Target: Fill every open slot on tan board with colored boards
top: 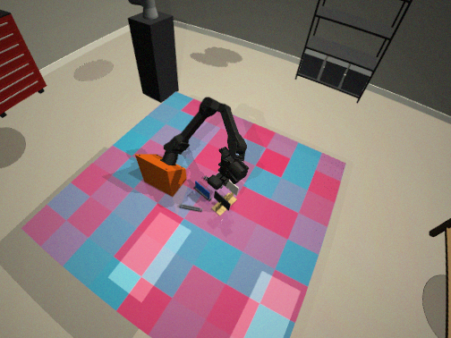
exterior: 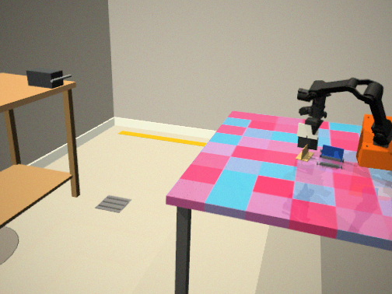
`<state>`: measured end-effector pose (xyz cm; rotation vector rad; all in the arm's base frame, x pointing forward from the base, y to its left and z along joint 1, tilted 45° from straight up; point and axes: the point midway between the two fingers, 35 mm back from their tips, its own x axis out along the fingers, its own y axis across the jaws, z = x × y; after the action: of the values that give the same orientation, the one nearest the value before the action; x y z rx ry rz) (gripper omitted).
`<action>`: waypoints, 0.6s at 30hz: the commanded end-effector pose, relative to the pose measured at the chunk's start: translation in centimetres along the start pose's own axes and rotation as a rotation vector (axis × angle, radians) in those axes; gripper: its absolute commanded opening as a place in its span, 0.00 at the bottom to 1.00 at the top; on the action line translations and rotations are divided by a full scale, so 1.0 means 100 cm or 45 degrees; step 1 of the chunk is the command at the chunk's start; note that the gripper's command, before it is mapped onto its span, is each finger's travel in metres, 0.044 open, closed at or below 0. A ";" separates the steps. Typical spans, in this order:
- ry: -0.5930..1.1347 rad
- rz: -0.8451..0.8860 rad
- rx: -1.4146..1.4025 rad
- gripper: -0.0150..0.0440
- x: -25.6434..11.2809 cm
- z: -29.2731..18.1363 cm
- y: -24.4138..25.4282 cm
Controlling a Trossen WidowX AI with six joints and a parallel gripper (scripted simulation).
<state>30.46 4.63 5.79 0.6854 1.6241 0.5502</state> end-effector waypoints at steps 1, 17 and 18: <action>-0.003 -0.001 0.009 0.25 0.006 0.004 -0.001; -0.003 0.001 0.008 0.25 0.036 0.003 0.000; -0.003 0.001 0.008 0.25 0.036 0.003 0.000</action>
<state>30.36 7.12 3.25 0.6786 1.6275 0.5483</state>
